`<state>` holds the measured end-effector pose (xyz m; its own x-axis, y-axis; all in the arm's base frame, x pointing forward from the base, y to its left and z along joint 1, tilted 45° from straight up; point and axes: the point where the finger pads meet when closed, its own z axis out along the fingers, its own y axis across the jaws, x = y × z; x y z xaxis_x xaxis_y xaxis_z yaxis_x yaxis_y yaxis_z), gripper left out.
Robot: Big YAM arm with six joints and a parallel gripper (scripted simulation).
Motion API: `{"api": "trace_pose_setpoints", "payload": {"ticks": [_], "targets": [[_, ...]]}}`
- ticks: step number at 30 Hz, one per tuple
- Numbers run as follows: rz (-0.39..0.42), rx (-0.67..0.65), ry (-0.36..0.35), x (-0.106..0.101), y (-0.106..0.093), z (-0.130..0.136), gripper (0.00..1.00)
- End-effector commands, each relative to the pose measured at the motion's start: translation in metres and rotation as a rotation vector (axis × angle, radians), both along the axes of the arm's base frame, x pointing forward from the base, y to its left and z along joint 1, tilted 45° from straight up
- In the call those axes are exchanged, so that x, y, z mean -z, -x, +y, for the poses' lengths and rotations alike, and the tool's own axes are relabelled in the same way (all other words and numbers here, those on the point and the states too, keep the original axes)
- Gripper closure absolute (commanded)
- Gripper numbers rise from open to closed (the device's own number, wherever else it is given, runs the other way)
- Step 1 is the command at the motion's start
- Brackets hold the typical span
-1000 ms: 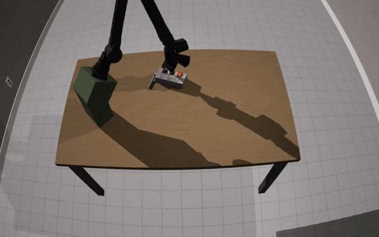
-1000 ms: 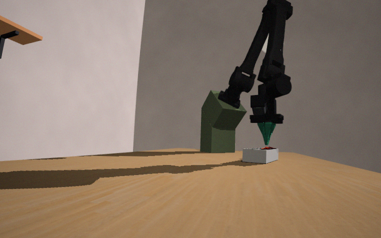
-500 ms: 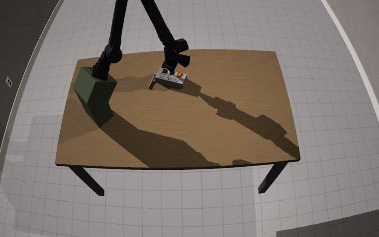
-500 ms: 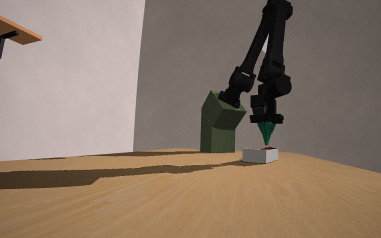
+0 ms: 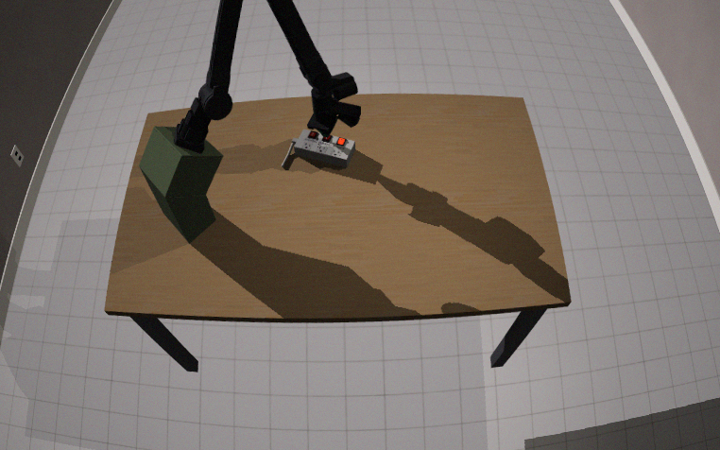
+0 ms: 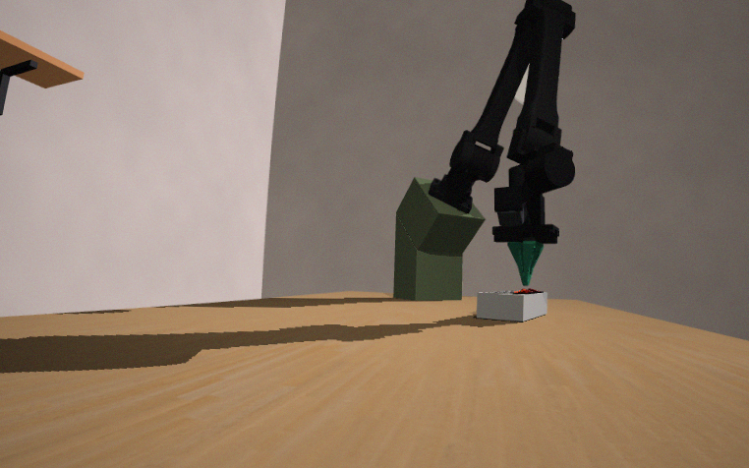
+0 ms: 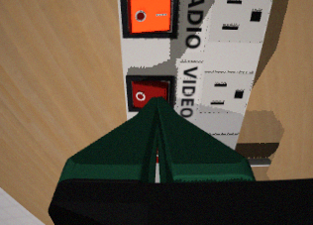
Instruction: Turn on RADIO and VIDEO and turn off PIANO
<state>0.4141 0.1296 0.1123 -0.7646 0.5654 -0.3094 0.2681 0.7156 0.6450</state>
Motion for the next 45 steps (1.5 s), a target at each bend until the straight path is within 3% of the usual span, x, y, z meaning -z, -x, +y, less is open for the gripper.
{"api": "trace_pose_setpoints", "payload": {"ticks": [1,45], "targets": [[-0.011,0.003,-0.011,-0.0044,0.0034,0.0049,1.0],[-0.008,0.004,-0.011,-0.0027,0.0023,0.0046,1.0]]}}
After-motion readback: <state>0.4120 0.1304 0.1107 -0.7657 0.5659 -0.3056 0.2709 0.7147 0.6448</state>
